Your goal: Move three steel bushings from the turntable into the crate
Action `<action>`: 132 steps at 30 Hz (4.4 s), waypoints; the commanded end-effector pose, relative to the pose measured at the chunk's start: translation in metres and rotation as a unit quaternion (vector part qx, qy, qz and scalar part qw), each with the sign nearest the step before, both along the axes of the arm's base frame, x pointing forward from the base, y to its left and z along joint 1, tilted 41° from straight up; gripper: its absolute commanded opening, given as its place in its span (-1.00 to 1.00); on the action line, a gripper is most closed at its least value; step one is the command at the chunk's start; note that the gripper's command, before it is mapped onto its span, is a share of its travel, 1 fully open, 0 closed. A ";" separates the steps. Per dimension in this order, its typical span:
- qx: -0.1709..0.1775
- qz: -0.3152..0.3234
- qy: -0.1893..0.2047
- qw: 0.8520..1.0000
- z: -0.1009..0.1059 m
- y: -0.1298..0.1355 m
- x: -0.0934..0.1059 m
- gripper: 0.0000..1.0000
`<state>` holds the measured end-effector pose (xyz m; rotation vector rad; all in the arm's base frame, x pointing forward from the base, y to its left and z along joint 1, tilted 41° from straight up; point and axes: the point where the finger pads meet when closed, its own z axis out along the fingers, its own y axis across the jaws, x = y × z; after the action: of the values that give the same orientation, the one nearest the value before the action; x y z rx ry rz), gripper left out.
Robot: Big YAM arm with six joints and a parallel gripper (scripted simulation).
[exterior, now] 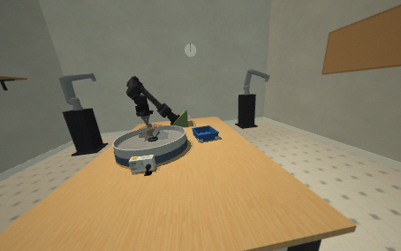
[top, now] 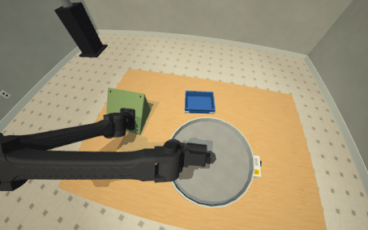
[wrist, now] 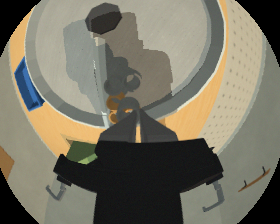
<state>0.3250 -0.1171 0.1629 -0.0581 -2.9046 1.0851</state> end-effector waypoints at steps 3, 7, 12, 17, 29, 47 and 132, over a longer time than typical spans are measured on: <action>0.000 -0.008 -0.031 0.999 0.032 0.017 0.014 -1.00; 0.000 -0.020 -0.028 0.999 0.033 0.011 0.012 -1.00; -0.001 -0.016 -0.014 1.000 0.024 0.013 0.004 -1.00; -0.001 -0.015 -0.014 1.000 0.024 0.014 0.004 -1.00; -0.001 -0.015 -0.014 1.000 0.024 0.014 0.004 -1.00; -0.001 -0.012 -0.012 1.000 0.022 0.016 0.005 -1.00; 0.007 -0.014 -0.019 1.000 -0.236 0.317 0.081 -1.00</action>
<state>0.3960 0.1889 -0.0815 -0.0962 -2.9054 1.0865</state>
